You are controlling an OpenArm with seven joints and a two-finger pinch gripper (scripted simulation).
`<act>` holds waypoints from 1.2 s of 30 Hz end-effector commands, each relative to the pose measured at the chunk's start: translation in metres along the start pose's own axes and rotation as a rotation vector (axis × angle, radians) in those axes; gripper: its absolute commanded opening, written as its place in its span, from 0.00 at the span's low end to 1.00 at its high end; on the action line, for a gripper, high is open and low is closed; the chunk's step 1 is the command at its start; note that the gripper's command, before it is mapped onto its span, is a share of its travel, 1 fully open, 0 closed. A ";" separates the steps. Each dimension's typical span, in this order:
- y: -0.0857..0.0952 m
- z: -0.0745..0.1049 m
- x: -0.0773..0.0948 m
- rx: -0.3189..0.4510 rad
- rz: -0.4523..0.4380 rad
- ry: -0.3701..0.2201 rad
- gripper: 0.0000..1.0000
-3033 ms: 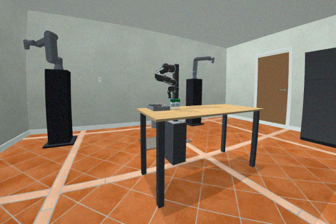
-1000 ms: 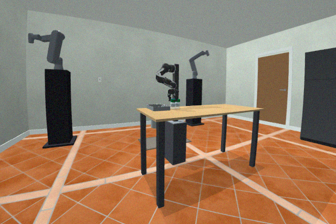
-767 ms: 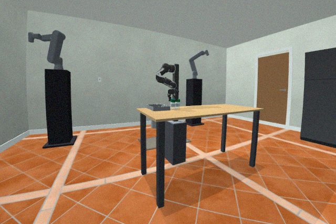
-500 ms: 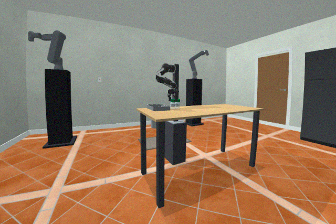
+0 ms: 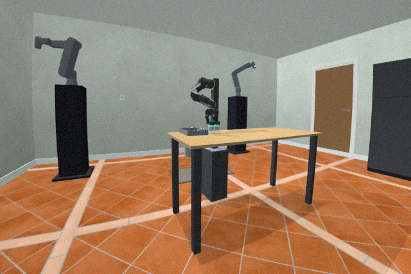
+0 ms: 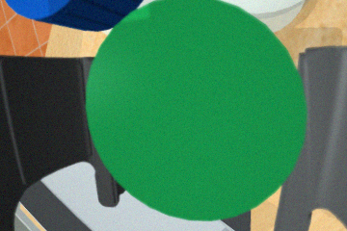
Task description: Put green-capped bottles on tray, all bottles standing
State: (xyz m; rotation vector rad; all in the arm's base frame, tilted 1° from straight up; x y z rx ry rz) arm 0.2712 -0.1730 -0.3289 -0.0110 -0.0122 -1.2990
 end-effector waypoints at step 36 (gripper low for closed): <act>0.001 0.031 0.000 0.001 0.002 0.001 0.00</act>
Point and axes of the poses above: the point where the finger pads meet when closed, its own z axis back along the fingers, its own y axis across the jaws, x = y × z, the point moved 6 cm from there along z, back along the fingers, and after that the axes turned 12 degrees about -z, right-handed, at the moved point
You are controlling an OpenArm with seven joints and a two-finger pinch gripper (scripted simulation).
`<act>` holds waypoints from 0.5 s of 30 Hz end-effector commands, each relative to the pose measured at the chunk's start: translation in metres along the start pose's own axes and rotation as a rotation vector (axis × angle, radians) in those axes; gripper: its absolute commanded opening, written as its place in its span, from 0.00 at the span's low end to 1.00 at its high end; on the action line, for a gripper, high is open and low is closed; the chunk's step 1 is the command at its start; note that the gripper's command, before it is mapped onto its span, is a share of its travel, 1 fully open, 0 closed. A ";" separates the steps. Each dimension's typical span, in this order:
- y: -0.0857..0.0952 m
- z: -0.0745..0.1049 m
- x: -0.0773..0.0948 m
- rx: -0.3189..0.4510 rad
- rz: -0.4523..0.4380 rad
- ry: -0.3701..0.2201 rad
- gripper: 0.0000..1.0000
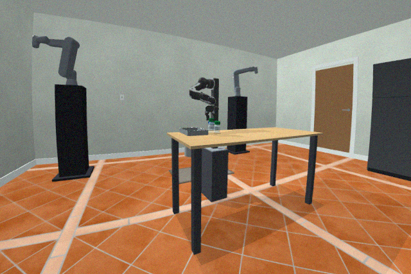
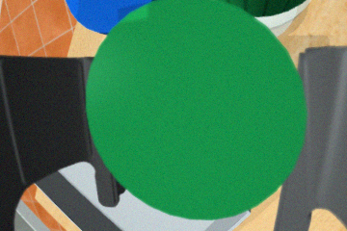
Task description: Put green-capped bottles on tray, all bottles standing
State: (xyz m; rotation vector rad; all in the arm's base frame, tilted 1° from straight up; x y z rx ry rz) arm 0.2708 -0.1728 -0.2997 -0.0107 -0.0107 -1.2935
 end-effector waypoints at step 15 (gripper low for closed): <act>0.001 0.031 0.000 0.001 -0.006 0.001 0.00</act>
Point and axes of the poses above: the point where the finger pads meet when closed, its own z axis back along the fingers, its own y axis across the jaws, x = y × z, the point moved 6 cm from there along z, back along the fingers, and after that the axes turned 12 degrees about -z, right-handed, at the moved point
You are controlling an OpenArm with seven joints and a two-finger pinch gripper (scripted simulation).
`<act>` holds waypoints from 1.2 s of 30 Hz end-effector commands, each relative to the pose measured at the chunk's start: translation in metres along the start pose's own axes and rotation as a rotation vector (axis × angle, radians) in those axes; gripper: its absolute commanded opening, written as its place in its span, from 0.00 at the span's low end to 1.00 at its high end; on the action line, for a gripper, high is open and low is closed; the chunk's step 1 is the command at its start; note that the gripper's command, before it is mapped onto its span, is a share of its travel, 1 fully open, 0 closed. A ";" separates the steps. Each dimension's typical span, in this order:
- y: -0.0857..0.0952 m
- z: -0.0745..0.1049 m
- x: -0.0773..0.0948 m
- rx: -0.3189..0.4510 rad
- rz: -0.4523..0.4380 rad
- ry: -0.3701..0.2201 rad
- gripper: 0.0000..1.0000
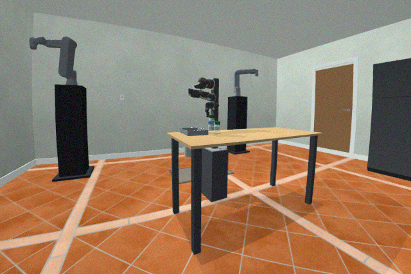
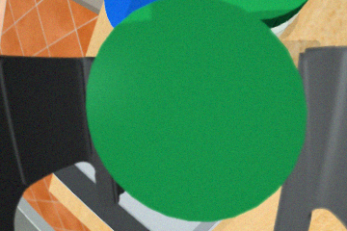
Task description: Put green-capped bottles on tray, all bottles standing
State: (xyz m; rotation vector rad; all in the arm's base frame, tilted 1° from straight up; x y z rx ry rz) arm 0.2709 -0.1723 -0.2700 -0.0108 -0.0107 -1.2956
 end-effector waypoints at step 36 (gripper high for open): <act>0.001 0.054 0.000 0.001 -0.005 0.000 0.00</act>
Point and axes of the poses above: the point where the finger pads meet when closed, its own z axis back along the fingers, its own y axis across the jaws, x = y × z, the point moved 6 cm from there along z, back along the fingers, and after that the axes turned 12 degrees about -z, right-handed, at the moved point
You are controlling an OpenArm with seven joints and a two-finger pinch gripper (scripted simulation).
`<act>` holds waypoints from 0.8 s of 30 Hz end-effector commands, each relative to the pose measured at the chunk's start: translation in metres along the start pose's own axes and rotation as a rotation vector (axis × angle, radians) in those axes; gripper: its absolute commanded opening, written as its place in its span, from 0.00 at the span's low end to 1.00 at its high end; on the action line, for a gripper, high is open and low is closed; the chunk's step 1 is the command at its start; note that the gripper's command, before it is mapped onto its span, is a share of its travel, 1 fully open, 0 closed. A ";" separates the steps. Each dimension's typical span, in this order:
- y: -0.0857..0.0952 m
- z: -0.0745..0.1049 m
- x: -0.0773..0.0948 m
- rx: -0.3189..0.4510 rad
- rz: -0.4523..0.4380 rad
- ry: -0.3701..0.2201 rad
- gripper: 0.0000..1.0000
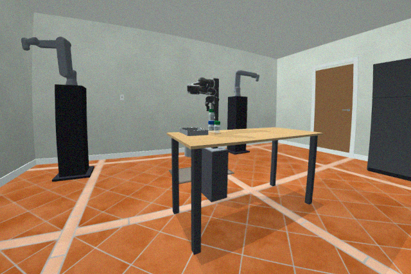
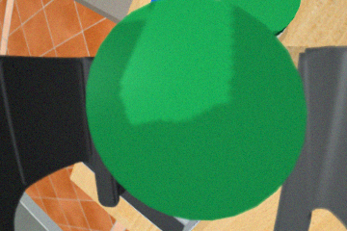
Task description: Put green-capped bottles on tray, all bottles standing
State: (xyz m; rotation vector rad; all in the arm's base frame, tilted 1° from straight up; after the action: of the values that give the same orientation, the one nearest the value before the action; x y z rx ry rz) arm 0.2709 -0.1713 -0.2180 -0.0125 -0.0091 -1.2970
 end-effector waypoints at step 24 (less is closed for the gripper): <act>-0.078 0.000 0.022 -0.005 -0.035 -0.001 0.00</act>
State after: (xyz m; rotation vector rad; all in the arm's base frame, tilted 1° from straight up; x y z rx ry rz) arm 0.2017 -0.2137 -0.2177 -0.0209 -0.0030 -1.3214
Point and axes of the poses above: the point where the finger pads meet when closed, its own z axis back along the fingers, its own y axis across the jaws, x = y × z, the point moved 6 cm from there along z, back along the fingers, and after that the axes turned 12 degrees about -z, right-handed, at the moved point
